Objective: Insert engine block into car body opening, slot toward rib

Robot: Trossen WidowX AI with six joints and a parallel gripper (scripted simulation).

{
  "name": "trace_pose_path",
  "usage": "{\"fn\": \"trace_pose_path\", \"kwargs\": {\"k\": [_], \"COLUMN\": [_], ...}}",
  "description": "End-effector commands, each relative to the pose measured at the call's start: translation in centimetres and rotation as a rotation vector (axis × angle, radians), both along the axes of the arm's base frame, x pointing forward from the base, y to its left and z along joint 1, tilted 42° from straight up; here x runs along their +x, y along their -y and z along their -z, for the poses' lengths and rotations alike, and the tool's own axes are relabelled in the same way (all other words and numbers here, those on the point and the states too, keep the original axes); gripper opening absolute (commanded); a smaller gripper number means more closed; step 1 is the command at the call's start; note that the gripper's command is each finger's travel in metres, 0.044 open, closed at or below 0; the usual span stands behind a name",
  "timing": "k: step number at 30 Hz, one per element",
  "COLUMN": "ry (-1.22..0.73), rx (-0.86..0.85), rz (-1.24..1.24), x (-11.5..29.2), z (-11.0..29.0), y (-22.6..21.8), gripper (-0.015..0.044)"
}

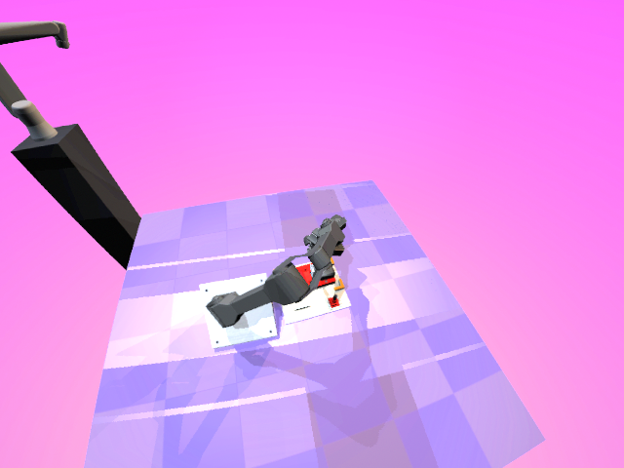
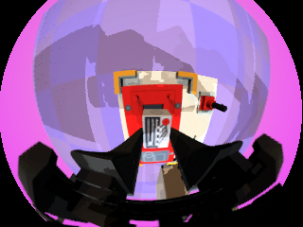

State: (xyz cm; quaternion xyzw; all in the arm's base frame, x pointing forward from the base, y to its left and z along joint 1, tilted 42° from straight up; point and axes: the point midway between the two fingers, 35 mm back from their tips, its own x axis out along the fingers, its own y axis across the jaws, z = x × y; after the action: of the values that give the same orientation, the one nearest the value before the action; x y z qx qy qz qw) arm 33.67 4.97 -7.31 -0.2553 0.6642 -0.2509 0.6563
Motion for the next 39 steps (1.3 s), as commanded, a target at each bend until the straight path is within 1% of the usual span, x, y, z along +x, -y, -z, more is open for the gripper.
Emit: {"fn": "trace_pose_path", "kwargs": {"k": [1,7,15,18,23,30,36,39], "ry": [0.081,0.053,-0.106,-0.136,-0.105,0.041,0.079,0.06], "rx": [0.002,0.002,0.004,0.005,0.004,0.003,0.002,0.002], "rz": [0.091,0.059,-0.118,-0.152,-0.117,0.046,0.088,0.067], "x": [0.01,0.01,0.0,-0.01,-0.01,0.02,0.02,0.02], "z": [-0.01,0.0,-0.01,-0.02,-0.02,-0.02,0.16,0.16], "y": [-0.12,-0.12,-0.12,-0.12,-0.11,-0.11,0.04,0.04], "gripper": [0.0158,0.0158,0.0158,0.0158,0.0158,0.0158,0.0158,0.0158]}}
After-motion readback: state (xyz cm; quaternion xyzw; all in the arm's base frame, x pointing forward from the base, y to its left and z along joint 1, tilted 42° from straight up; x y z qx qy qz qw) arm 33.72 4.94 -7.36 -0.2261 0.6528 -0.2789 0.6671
